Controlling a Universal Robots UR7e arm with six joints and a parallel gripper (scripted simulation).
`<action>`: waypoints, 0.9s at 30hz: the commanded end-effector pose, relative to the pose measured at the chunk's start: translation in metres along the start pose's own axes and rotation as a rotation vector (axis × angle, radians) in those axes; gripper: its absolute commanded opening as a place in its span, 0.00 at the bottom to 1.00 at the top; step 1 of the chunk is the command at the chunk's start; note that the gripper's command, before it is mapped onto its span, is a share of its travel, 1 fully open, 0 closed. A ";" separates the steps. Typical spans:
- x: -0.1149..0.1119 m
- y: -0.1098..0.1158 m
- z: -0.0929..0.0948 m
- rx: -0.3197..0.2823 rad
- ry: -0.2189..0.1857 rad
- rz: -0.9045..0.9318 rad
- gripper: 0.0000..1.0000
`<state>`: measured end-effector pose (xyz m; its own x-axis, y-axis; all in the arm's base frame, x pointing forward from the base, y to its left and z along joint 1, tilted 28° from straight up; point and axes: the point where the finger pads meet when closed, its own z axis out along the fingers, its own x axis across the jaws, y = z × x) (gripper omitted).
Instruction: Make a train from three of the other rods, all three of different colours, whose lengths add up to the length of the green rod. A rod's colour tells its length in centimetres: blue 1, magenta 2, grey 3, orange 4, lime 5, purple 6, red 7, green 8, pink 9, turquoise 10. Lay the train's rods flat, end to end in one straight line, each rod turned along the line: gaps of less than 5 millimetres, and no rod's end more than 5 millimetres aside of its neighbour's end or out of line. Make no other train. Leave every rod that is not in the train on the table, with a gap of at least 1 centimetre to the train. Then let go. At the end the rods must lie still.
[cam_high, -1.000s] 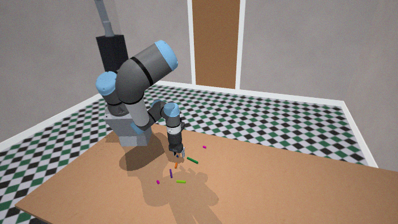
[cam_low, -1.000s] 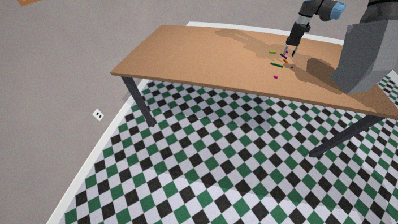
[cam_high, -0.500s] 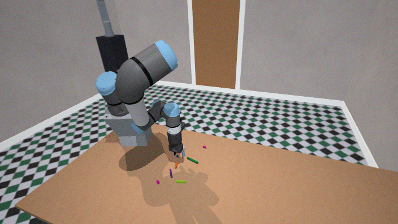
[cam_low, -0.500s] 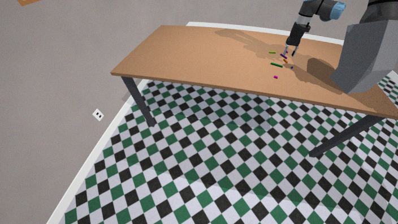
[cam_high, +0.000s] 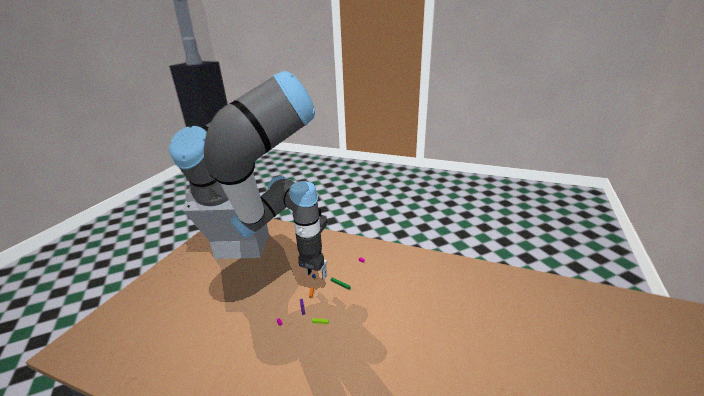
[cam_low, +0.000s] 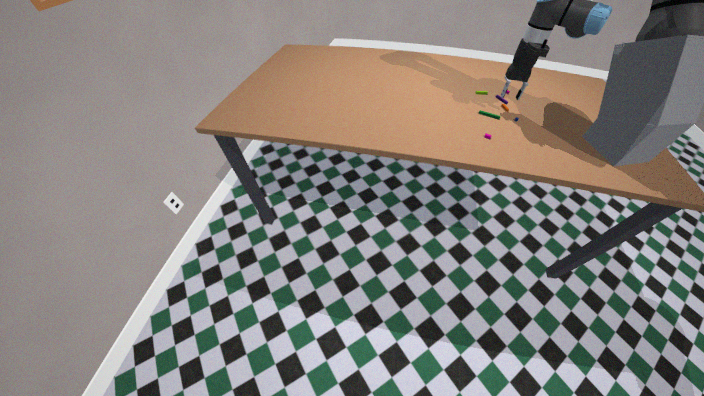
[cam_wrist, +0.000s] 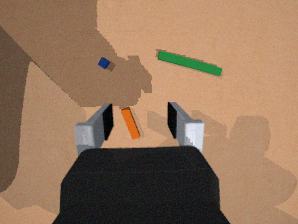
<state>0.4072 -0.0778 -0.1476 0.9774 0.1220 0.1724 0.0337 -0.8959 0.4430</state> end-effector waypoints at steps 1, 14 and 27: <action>0.001 0.000 0.000 0.000 0.001 0.010 1.00; 0.006 0.002 0.000 0.000 0.001 0.181 1.00; 0.019 0.010 0.000 0.000 0.001 0.561 1.00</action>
<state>0.4222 -0.0825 -0.1422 0.8929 -0.2839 0.3495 -0.3990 -0.8585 0.3221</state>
